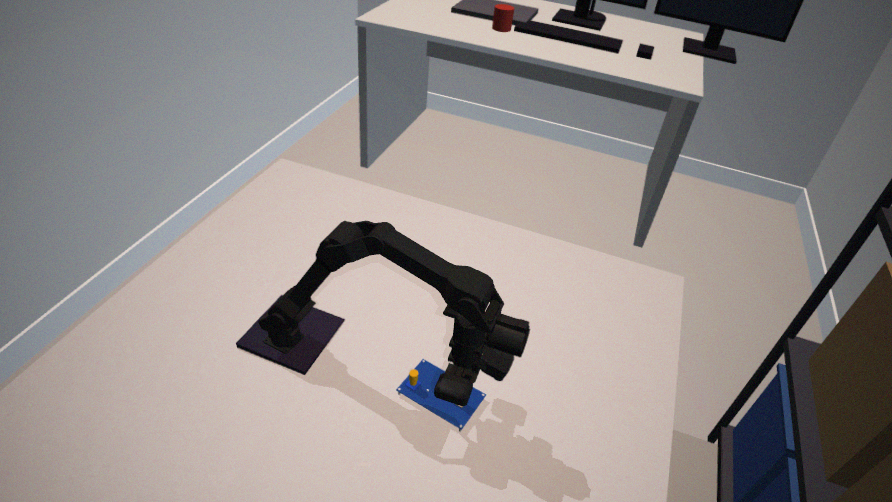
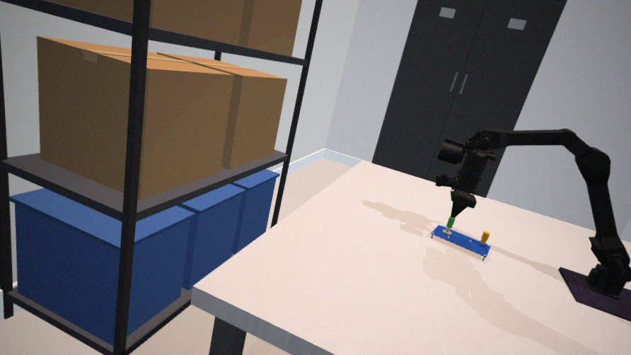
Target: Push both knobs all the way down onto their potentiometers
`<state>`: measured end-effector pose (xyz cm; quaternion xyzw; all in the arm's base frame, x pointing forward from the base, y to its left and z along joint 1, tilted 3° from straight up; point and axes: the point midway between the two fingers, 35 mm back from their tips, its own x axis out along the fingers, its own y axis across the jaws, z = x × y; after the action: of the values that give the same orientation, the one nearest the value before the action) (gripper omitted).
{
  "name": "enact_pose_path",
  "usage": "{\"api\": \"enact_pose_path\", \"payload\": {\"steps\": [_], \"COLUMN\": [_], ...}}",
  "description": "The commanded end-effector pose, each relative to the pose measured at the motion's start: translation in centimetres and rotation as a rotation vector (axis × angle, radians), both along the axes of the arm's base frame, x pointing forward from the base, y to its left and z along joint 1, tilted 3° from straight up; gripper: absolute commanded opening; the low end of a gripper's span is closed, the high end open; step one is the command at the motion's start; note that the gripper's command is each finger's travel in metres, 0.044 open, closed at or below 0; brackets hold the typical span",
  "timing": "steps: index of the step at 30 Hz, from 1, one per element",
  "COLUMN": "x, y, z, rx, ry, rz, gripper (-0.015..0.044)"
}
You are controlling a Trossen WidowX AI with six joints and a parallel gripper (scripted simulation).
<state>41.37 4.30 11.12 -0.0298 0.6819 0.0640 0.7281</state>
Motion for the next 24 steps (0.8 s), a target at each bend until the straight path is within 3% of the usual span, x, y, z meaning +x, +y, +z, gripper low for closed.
{"api": "enact_pose_path", "payload": {"steps": [1,24], "x": [0.13,0.15], "y": [0.14,0.17], "z": [-1.26,-1.81], "rx": [0.002,0.002], "ry": [0.017,0.017], "rz": [-0.004,-0.004], "gripper": [0.0000,0.0000]}}
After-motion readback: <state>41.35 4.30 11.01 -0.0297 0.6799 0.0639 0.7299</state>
